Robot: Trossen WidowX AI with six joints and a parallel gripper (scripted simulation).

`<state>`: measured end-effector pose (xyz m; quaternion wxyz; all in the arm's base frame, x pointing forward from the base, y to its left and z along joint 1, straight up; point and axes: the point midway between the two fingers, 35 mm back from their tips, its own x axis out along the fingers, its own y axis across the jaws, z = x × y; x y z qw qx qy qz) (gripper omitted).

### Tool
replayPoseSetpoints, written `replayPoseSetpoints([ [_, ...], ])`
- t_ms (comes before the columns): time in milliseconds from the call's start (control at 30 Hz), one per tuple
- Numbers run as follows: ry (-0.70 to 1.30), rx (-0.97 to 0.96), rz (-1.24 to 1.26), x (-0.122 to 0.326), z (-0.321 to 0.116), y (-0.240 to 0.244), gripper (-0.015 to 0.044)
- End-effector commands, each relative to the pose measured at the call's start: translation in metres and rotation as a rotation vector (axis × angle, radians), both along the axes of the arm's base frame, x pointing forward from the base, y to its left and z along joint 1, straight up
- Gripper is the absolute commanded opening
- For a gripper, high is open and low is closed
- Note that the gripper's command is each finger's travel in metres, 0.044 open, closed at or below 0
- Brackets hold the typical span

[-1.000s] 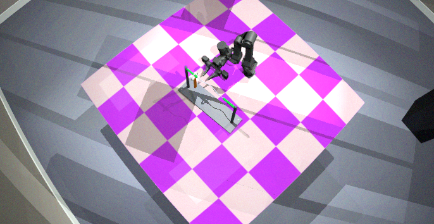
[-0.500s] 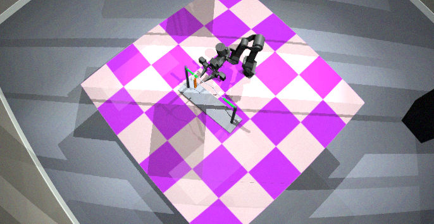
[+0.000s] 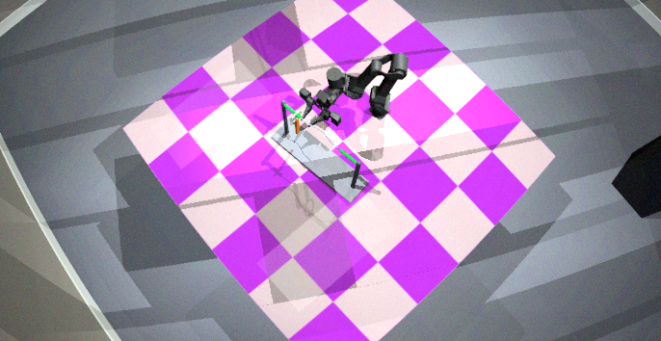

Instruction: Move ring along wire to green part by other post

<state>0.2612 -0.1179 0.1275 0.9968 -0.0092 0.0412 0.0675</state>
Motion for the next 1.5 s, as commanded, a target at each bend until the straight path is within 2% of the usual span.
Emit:
replayPoseSetpoints([
  [0, -0.004, -0.002, -0.001, 0.008, 0.002, -0.001, 0.0160],
  [1467, -0.012, 0.000, -0.001, 0.070, -0.002, 0.010, 0.0160],
])
